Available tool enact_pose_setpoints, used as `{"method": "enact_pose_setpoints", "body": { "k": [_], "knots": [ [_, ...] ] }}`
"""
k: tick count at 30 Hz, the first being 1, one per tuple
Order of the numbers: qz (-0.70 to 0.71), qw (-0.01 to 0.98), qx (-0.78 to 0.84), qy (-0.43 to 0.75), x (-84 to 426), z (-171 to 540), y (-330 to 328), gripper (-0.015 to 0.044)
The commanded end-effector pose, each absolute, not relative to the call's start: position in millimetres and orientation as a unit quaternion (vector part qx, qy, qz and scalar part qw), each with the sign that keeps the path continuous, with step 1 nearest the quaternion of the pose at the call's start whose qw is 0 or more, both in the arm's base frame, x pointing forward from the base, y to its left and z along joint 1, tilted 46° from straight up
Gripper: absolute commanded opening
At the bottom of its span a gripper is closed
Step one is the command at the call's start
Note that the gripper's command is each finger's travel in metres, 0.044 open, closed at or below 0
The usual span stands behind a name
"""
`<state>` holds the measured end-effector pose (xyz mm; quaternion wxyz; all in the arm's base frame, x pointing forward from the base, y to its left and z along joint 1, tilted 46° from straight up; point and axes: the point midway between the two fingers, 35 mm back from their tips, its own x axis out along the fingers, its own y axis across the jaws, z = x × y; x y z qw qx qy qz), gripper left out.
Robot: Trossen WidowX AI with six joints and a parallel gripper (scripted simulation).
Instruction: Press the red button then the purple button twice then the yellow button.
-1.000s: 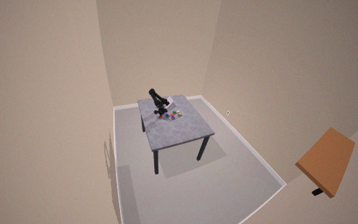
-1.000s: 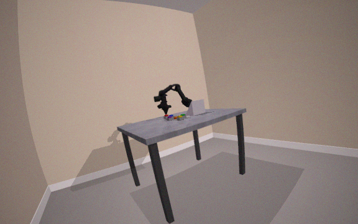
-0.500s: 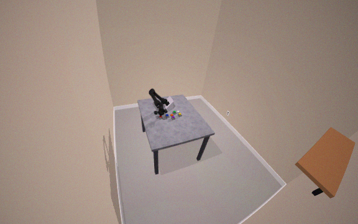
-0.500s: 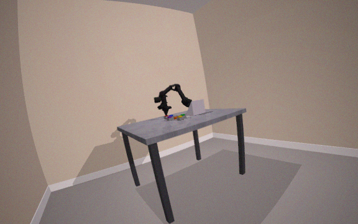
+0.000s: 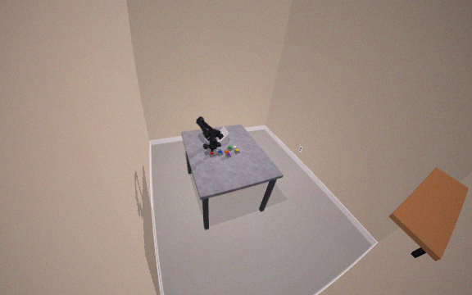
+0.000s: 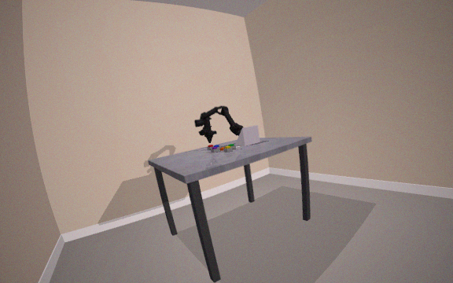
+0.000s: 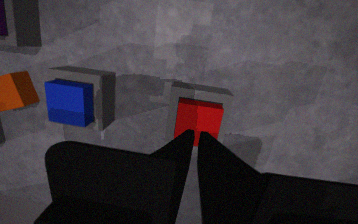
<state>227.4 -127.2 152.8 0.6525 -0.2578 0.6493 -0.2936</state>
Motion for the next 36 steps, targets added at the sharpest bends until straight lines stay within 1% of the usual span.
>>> {"method": "enact_pose_setpoints", "body": {
  "k": [1, 6, 11, 13, 19, 24, 31, 36],
  "knots": [
    [-0.296, 0.651, -0.257, 0.650, 227, 159, -122, 0.0020],
    [-0.295, 0.651, -0.257, 0.651, 229, 194, -85, 0.0020],
    [-0.295, 0.650, -0.257, 0.651, 230, 199, -78, 0.0020],
    [-0.293, 0.652, -0.256, 0.651, 242, 188, -67, 0.0020],
    [-0.289, 0.654, -0.252, 0.652, 285, 128, -7, 0.0020],
    [-0.294, 0.652, -0.254, 0.651, 299, 77, 39, 0.0020],
    [-0.294, 0.652, -0.254, 0.651, 299, 73, 39, 0.0020],
    [-0.295, 0.652, -0.255, 0.650, 298, 34, -2, 0.0020]
  ]
}}
